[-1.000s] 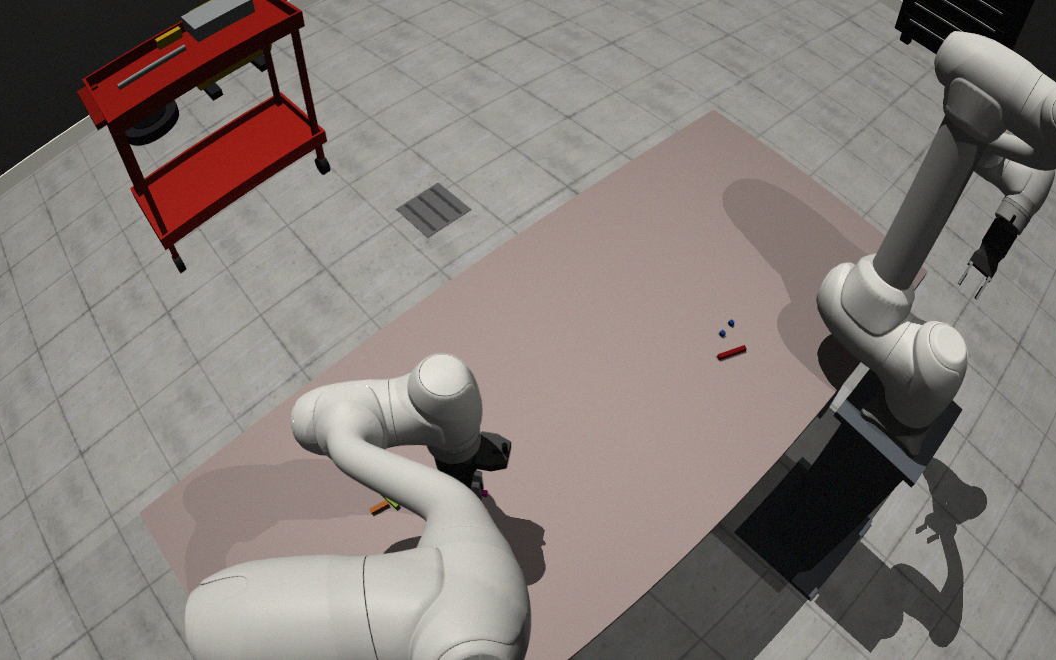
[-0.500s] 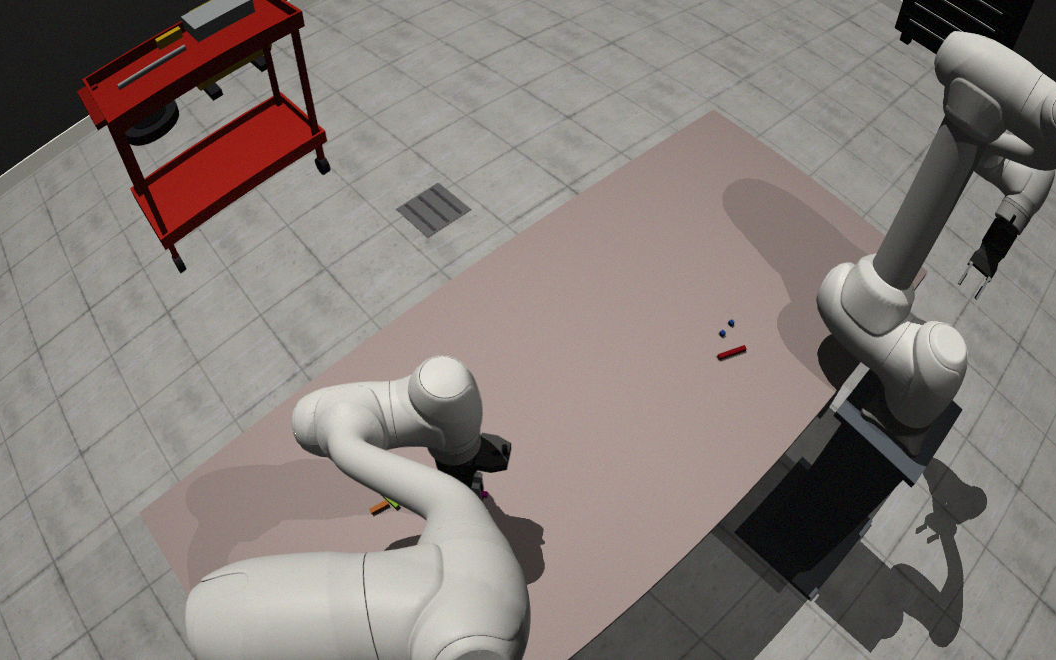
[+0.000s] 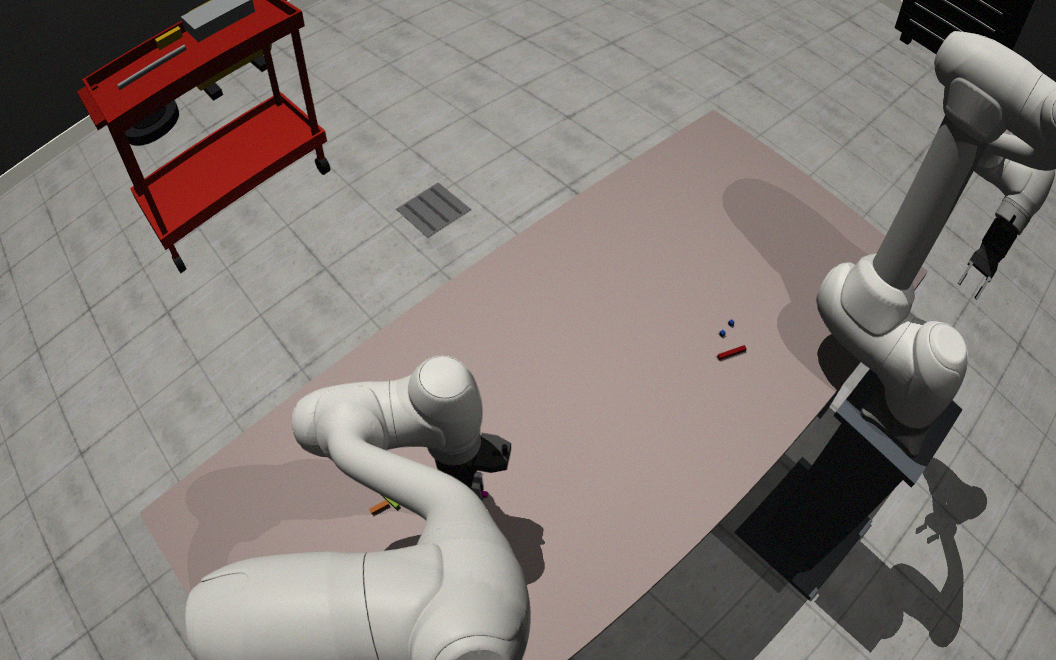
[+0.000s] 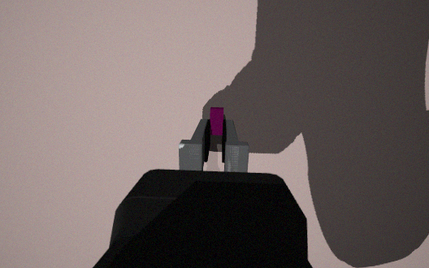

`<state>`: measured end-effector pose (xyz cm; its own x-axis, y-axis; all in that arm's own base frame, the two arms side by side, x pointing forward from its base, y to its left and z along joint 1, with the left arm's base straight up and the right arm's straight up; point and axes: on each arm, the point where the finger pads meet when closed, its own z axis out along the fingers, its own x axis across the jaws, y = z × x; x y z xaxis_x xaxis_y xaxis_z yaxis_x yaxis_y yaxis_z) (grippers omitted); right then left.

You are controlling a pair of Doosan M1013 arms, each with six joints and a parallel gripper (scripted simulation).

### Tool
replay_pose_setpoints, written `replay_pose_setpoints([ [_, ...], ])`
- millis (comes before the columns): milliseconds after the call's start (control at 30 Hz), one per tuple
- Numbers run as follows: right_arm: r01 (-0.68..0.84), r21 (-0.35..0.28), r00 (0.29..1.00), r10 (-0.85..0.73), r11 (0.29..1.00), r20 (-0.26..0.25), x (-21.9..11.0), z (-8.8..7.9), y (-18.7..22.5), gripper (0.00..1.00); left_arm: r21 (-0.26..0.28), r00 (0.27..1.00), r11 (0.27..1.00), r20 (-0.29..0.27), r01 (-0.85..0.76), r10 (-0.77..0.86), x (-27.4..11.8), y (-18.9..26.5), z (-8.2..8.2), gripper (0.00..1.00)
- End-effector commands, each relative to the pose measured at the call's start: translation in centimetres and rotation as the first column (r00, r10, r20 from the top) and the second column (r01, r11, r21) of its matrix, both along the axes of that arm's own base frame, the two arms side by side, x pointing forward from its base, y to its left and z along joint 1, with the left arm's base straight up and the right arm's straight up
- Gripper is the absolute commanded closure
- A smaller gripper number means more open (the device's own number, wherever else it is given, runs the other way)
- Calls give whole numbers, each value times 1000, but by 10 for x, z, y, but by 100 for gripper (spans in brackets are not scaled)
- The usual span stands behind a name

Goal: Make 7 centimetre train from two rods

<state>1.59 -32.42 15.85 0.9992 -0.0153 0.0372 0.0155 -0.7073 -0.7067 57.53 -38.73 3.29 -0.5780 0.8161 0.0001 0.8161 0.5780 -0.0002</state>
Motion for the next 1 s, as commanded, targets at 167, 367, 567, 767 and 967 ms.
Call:
replay_pose_setpoints([
  [167,0,-1,1000,0,1000,0,0,0,0,0,-1,1000,1000,1,0,0,0,0,1,76],
  [367,0,-1,1000,0,1000,0,0,0,0,0,-1,1000,1000,1,0,0,0,0,1,76],
  [567,0,-1,1000,0,1000,0,0,0,0,0,-1,1000,1000,1,0,0,0,0,0,76],
  [767,0,-1,1000,0,1000,0,0,0,0,0,-1,1000,1000,1,0,0,0,0,-5,76],
  [967,0,-1,1000,0,1000,0,0,0,0,0,-1,1000,1000,1,0,0,0,0,-9,76],
])
